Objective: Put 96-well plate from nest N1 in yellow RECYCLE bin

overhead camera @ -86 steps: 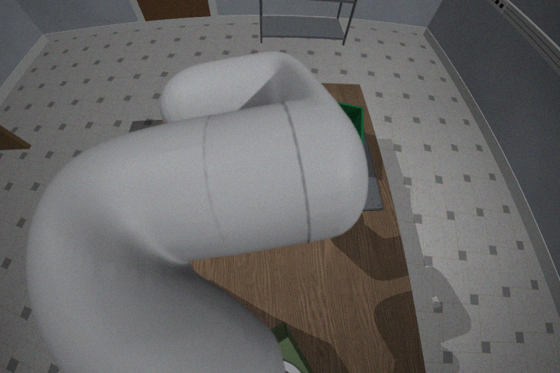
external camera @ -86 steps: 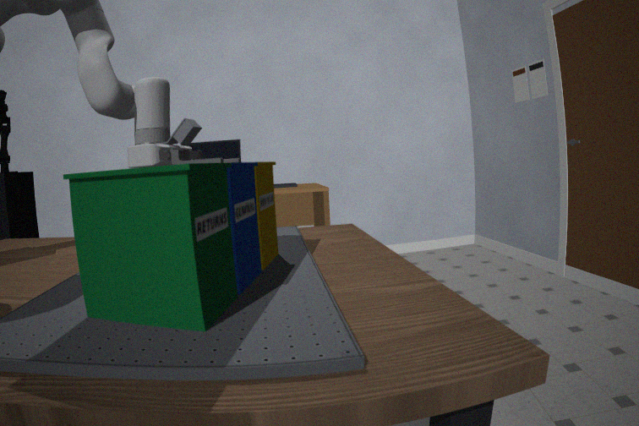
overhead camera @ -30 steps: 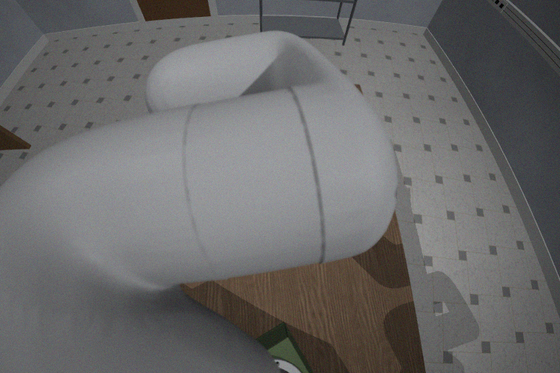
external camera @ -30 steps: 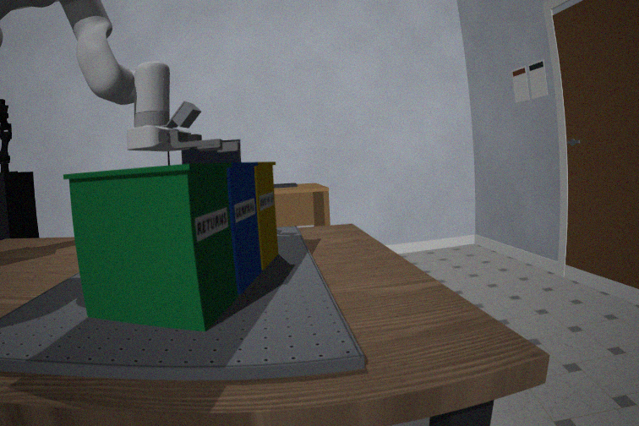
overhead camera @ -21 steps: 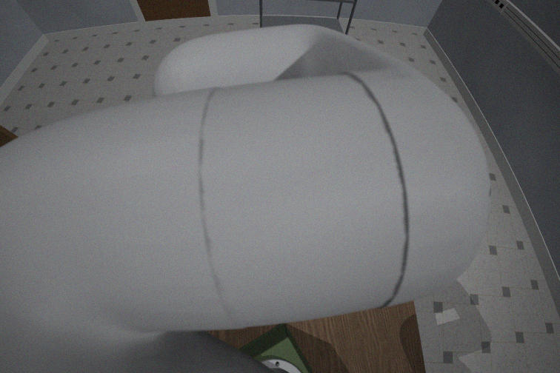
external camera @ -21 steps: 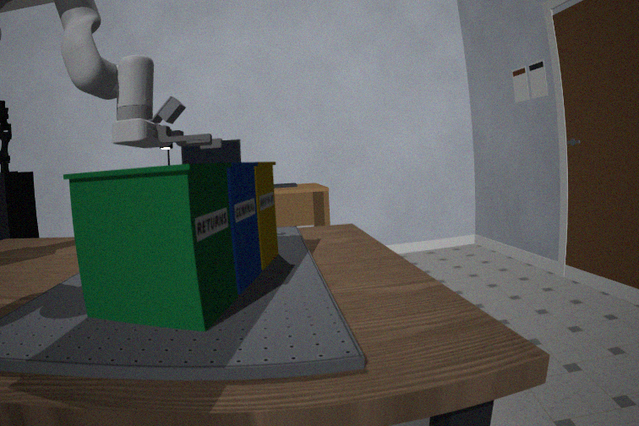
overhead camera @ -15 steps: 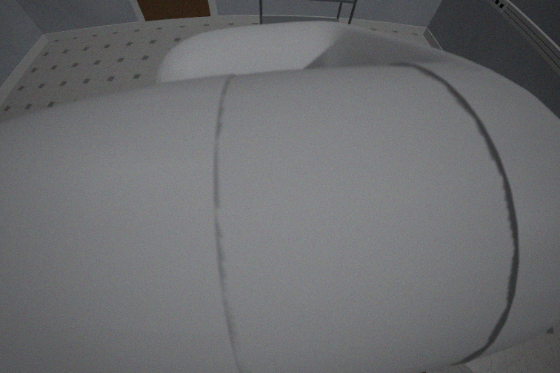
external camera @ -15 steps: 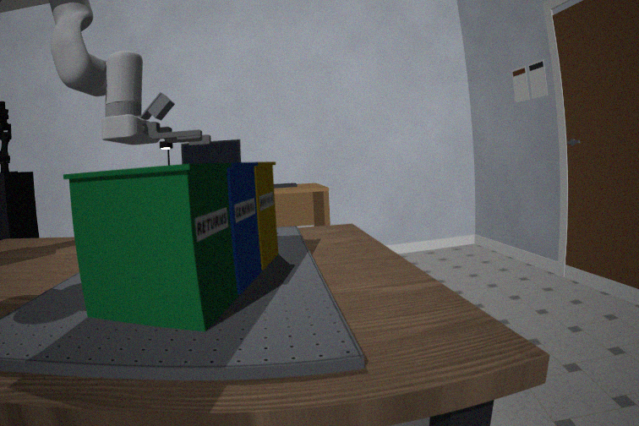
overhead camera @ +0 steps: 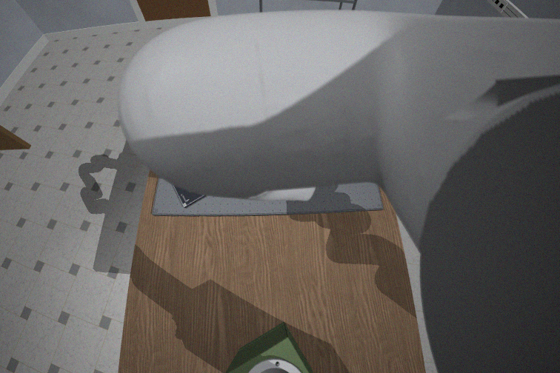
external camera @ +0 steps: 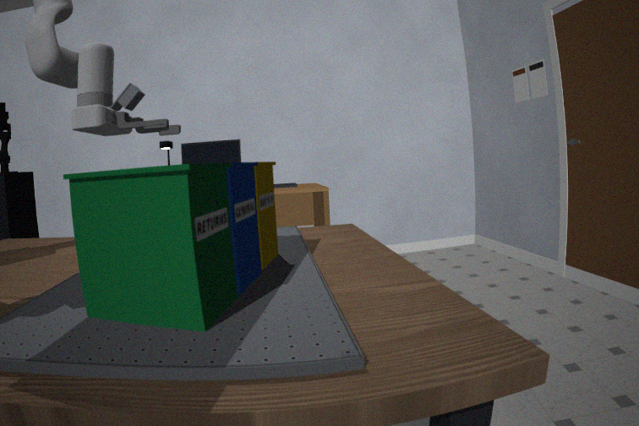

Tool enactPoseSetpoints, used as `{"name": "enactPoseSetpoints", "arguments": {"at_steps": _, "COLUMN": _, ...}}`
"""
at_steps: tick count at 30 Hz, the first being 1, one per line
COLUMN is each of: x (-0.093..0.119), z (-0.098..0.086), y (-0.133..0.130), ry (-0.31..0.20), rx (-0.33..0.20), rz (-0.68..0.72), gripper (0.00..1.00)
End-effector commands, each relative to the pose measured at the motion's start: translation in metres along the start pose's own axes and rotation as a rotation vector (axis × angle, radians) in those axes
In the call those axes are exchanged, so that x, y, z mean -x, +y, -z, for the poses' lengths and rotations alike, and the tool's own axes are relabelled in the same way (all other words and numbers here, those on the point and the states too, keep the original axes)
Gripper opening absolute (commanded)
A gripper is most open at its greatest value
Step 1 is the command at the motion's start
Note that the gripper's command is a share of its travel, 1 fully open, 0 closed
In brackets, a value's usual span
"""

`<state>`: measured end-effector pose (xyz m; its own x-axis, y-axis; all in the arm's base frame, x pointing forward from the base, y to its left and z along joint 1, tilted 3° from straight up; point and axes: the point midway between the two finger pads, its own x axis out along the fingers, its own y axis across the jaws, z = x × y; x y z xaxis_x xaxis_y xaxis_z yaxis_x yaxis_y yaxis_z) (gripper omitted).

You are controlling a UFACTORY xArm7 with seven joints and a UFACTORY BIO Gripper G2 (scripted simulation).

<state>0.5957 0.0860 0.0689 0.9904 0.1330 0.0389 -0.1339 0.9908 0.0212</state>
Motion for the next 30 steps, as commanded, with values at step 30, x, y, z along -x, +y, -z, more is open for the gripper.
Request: {"name": "enactPoseSetpoints", "arguments": {"at_steps": 30, "x": 0.073, "z": -0.032, "y": -0.007, "ry": -0.005, "rx": -0.001, "rz": 0.0, "gripper": 0.18}}
